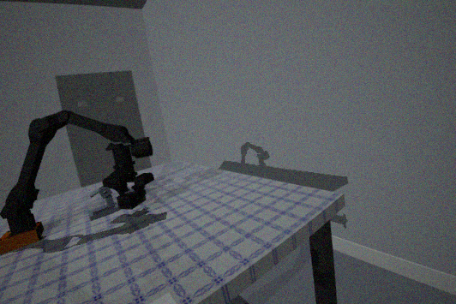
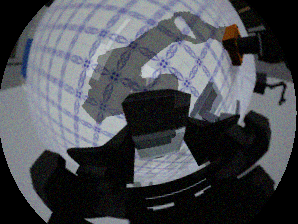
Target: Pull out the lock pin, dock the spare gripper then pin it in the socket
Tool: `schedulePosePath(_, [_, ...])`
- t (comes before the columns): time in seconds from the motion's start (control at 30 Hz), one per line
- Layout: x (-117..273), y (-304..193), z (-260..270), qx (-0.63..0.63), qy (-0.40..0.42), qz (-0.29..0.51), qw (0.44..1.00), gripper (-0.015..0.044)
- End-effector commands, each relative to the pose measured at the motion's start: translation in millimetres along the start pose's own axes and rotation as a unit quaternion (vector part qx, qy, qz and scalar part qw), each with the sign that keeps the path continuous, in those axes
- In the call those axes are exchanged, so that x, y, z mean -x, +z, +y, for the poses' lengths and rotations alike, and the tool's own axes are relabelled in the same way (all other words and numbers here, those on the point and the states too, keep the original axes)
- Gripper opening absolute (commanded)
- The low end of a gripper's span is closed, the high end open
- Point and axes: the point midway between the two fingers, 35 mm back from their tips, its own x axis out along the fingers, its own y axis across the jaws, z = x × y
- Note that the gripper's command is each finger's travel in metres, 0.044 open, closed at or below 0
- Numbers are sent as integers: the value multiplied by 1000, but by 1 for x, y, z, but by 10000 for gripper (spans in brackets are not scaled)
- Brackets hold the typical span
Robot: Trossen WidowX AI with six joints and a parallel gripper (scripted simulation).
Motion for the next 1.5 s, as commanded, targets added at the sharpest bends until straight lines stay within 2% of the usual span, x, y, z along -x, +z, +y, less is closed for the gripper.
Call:
schedulePosePath(0.0, [6, -1, 0, -47, 8, 4, 999, 0])
schedulePosePath(0.5, [7, -1, -6, -227, 7, 6, 974, 0])
schedulePosePath(1.0, [7, -1, -11, -400, 6, 8, 917, 0])
schedulePosePath(1.27, [6, -1, -12, -419, 6, 8, 908, 0])
schedulePosePath(1.47, [-14, 0, -14, -450, 6, 8, 893, 0])
